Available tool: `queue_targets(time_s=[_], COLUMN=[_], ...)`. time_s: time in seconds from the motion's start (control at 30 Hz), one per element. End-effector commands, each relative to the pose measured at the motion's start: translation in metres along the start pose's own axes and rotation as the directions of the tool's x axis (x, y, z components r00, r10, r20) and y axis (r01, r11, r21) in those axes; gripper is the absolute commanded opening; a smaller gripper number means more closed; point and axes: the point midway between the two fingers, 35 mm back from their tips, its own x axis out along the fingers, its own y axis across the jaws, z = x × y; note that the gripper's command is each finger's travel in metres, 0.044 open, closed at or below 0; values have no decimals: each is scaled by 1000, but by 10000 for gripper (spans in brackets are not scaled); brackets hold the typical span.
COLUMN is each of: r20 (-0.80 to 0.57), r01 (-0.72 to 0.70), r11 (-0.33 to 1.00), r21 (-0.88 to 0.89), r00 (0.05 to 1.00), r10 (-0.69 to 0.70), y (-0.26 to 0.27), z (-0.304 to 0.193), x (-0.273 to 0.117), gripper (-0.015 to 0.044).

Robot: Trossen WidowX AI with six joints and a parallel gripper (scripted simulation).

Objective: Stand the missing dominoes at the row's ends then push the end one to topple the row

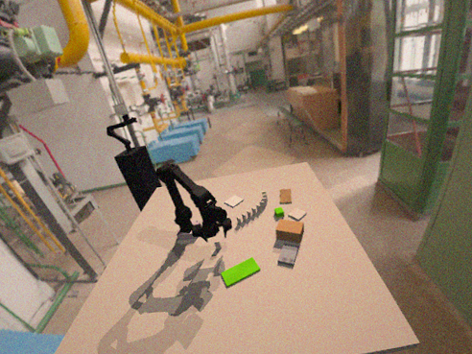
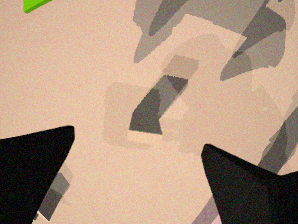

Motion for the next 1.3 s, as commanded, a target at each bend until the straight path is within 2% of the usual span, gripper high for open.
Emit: queue_targets(time_s=[0.0, 0.5, 0.93, 1.27], r20=[-4, -4, -4, -4], r01=[10, 10, 10, 9], r11=[1000, 1000, 1000, 1000], r21=[8, 8, 8, 7], r00=[1000, 1000, 1000, 1000], r10=[-9, -10, -10, -9], y=[-4, -4, -4, -4], z=[-3, -3, -3, -3], x=[25, 40, 40, 38], gripper=[440, 440, 107, 107])
